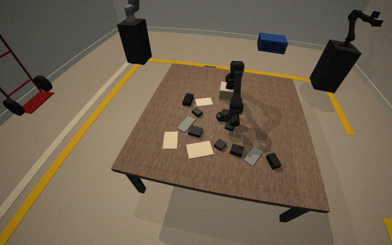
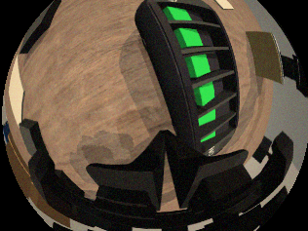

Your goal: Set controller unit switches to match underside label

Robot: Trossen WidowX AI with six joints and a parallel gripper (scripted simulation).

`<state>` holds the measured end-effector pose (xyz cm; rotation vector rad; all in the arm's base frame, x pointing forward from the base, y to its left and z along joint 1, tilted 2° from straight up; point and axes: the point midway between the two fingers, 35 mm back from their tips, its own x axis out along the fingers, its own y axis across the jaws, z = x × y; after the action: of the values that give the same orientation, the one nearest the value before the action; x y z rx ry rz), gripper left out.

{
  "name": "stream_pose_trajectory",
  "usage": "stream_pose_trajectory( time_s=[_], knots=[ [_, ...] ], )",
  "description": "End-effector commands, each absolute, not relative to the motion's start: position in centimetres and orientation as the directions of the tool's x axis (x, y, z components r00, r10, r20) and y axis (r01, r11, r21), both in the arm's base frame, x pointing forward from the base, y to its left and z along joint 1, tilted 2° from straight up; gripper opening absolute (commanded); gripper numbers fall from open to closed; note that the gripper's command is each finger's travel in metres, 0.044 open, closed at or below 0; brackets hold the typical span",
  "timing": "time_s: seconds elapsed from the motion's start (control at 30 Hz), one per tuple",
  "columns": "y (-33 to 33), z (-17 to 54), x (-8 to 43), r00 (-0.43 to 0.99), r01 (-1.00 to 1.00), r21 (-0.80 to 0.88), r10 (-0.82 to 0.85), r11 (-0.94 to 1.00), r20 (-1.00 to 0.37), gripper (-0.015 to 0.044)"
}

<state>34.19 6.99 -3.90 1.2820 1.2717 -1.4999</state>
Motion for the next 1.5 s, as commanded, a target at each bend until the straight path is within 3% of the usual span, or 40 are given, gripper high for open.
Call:
stream_pose_trajectory(
  time_s=[0.0,0.6,0.87,1.07,1.47],
  knots=[
    [6.9,-4.4,33.1,-0.225,0.951,-0.230,0.044,-0.208,-0.973,0.0000],
    [6.9,-4.4,32.6,-0.226,0.951,-0.230,0.044,-0.208,-0.973,0.0000],
    [6.0,0.4,37.6,-0.215,0.953,-0.220,0.044,-0.207,-0.976,0.0000],
    [5.6,1.5,38.3,-0.217,0.953,-0.221,0.044,-0.206,-0.975,0.0000],
    [0.6,2.7,33.4,0.023,0.998,0.018,0.070,-0.066,-0.997,0.0000]
  ],
)
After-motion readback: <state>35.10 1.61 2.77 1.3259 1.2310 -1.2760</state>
